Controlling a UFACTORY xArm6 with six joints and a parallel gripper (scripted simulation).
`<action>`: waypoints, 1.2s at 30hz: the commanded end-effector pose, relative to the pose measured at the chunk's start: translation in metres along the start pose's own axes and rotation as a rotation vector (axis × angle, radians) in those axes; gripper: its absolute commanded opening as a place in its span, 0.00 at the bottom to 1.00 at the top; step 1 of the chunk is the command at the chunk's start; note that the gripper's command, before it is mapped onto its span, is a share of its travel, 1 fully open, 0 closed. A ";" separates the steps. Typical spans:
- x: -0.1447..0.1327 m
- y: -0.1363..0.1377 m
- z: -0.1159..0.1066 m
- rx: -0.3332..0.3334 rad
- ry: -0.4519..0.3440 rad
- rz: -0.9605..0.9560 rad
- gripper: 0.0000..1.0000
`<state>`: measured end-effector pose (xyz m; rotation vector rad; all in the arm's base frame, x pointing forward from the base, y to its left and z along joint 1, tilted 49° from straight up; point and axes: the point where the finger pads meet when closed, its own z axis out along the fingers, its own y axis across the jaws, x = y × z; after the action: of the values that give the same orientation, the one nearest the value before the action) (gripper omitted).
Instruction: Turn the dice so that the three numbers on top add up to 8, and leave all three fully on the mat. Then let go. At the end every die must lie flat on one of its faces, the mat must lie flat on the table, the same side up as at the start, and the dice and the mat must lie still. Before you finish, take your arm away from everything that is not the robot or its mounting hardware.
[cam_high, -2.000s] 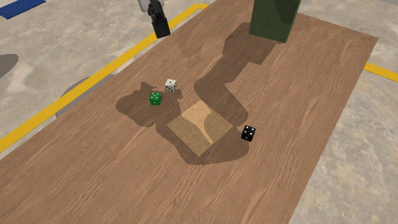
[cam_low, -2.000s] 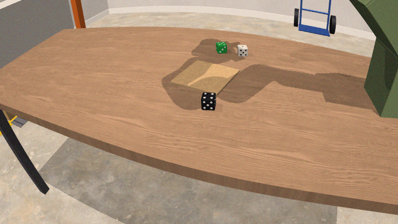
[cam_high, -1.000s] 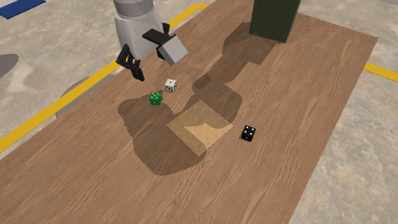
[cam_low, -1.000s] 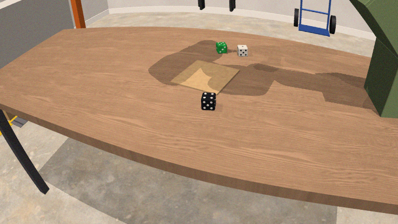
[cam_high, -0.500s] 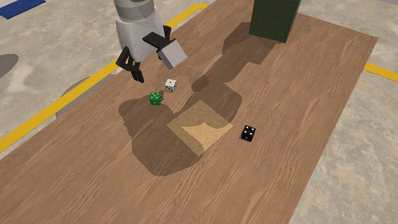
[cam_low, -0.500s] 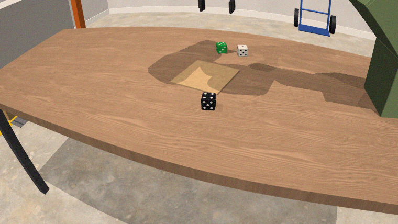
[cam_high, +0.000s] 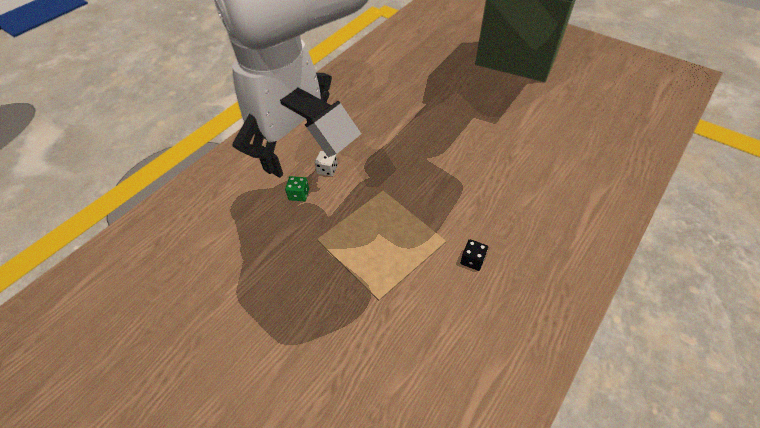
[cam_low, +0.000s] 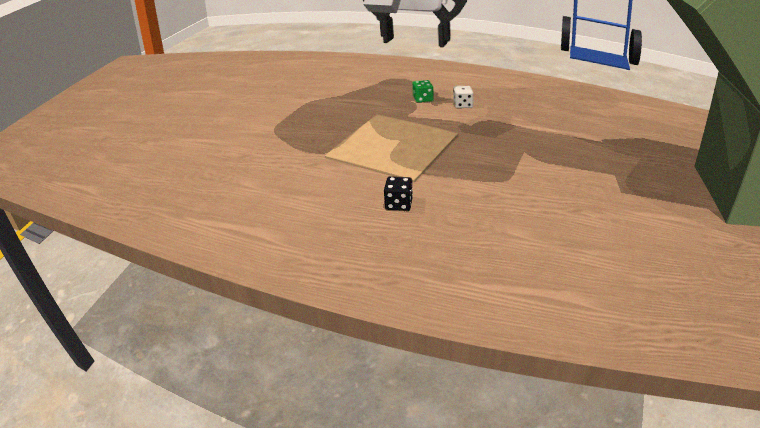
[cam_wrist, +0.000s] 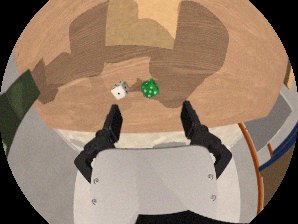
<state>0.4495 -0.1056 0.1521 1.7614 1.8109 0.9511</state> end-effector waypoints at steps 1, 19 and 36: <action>-0.002 0.003 0.023 -0.012 -0.005 -0.002 1.00; -0.002 0.004 0.063 -0.012 -0.005 -0.002 1.00; -0.002 0.004 0.063 -0.012 -0.005 -0.002 1.00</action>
<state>0.4981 -0.0963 0.1116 1.7535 1.8014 0.9541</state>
